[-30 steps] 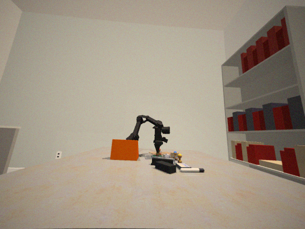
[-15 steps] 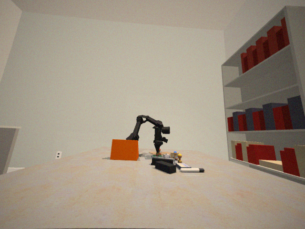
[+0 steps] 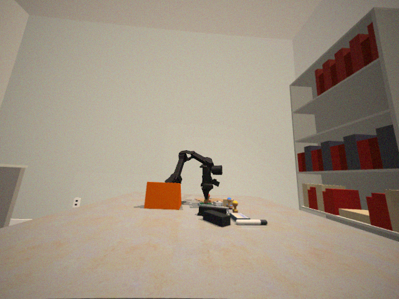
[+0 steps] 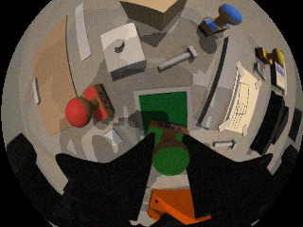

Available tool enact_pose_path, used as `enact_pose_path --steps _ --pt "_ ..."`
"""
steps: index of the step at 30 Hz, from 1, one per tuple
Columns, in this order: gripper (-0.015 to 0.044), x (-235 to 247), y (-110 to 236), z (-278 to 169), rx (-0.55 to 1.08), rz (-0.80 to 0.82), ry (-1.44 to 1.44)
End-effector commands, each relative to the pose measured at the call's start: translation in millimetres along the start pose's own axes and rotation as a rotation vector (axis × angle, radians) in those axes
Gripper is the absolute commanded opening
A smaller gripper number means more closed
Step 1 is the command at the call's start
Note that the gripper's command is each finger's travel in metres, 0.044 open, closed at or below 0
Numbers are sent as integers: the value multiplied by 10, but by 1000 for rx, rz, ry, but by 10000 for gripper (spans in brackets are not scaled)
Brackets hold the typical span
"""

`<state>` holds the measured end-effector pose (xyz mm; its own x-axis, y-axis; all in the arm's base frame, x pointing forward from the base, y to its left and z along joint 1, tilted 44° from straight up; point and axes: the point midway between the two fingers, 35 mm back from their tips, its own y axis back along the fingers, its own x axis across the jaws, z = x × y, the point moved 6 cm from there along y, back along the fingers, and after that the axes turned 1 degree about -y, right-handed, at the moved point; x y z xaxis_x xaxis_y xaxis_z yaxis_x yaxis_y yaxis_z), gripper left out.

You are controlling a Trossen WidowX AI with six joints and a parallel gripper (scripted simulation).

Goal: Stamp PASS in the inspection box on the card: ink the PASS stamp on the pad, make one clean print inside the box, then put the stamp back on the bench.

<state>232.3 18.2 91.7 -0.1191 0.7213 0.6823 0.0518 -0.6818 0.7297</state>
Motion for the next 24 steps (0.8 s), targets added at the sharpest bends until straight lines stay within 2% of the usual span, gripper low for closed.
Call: enact_pose_path --steps 1,24 --pt "0 5 10 4 -2 6 -1" --pt "0 1 157 12 -2 4 -2"
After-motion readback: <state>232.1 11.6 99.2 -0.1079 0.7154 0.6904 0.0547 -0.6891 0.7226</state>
